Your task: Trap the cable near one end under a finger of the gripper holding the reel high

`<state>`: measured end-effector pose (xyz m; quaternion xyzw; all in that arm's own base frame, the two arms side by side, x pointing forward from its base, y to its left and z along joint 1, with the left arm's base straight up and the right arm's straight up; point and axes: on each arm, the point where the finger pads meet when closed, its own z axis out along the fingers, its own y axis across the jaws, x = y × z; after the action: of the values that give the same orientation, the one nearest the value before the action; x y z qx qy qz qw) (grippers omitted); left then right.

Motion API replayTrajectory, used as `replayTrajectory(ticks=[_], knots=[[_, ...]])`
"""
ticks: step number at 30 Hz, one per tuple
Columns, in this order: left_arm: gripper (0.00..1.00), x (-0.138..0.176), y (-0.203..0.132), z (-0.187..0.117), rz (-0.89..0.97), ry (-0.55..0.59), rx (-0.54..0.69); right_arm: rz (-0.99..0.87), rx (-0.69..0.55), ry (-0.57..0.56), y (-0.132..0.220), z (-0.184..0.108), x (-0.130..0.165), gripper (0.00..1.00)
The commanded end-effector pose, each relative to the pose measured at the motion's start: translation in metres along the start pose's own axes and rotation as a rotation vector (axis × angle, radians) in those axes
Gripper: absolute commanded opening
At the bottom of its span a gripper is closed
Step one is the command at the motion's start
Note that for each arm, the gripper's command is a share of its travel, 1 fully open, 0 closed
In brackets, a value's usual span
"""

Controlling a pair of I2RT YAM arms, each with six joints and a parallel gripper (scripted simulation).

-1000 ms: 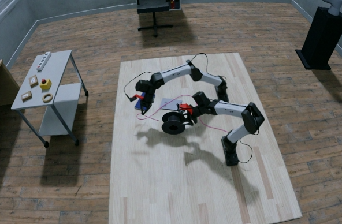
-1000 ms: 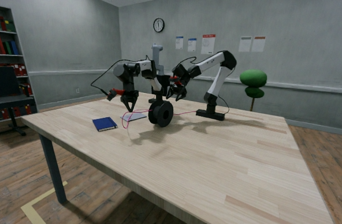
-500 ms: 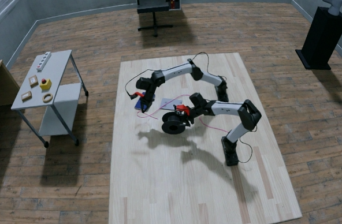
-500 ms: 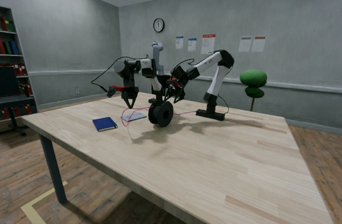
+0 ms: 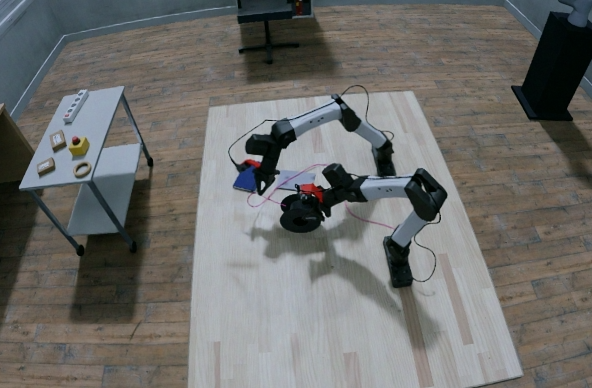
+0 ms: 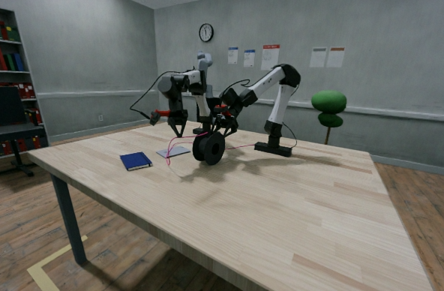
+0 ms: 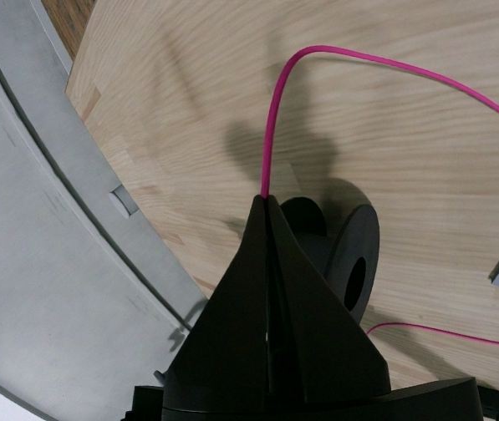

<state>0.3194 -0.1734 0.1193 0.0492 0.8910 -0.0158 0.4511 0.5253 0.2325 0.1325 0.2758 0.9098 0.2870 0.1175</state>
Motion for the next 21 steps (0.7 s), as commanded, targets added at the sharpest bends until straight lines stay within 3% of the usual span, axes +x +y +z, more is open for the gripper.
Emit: replayTrajectory(ticks=[1, 13, 21], knots=[[0.72, -0.015, -0.005, 0.003, -0.016, -0.036, 0.020, -0.017, -0.078, -0.063, 0.025, -0.029, -0.011, 0.00], [0.72, -0.018, -0.006, 0.020, -0.018, -0.041, 0.021, -0.012, -0.079, -0.073, 0.024, -0.027, -0.014, 0.00], [0.72, -0.019, -0.006, 0.019, -0.022, -0.045, 0.020, 0.020, -0.033, -0.056, 0.000, 0.000, -0.016, 0.00]])
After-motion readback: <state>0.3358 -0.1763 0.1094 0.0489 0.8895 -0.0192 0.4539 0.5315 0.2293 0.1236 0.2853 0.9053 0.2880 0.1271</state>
